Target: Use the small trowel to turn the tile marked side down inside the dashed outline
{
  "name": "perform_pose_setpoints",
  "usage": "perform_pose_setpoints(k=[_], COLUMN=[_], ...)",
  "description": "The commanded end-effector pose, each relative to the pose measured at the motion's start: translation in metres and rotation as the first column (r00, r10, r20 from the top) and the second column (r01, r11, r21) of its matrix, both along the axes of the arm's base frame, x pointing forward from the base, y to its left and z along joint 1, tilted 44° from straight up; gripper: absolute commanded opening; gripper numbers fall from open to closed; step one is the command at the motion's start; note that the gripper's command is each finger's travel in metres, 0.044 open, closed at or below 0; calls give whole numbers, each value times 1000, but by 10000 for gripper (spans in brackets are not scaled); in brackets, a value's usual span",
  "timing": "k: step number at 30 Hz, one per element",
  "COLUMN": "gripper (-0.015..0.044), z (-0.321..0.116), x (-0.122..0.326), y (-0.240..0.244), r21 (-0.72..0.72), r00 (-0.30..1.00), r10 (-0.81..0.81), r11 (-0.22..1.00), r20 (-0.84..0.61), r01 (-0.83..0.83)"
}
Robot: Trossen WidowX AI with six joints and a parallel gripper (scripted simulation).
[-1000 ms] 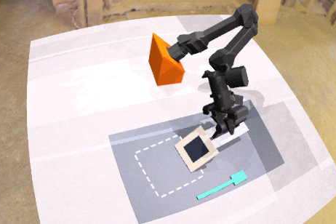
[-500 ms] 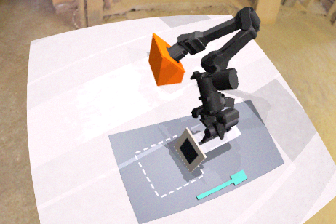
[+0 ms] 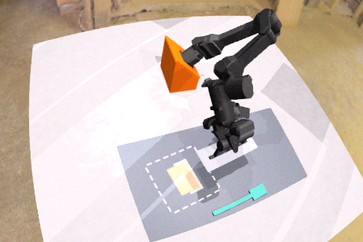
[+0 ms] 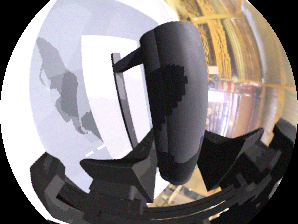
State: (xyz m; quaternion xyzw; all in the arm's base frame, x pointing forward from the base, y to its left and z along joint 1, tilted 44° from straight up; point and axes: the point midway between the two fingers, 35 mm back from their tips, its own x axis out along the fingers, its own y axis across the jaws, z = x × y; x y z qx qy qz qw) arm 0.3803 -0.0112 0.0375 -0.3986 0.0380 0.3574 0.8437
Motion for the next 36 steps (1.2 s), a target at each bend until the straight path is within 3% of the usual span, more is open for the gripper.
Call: perform_pose_setpoints(k=[1, 17, 36], gripper=[0, 0, 0], z=[14, 58, 60], x=[1, -11, -12], y=[1, 17, 18], r21=[-5, -4, -3], r00=[1000, 1000, 1000], r10=[-3, -3, -3], r11=[1000, 1000, 1000], r20=[17, 16, 16], r01=[3, 3, 3])
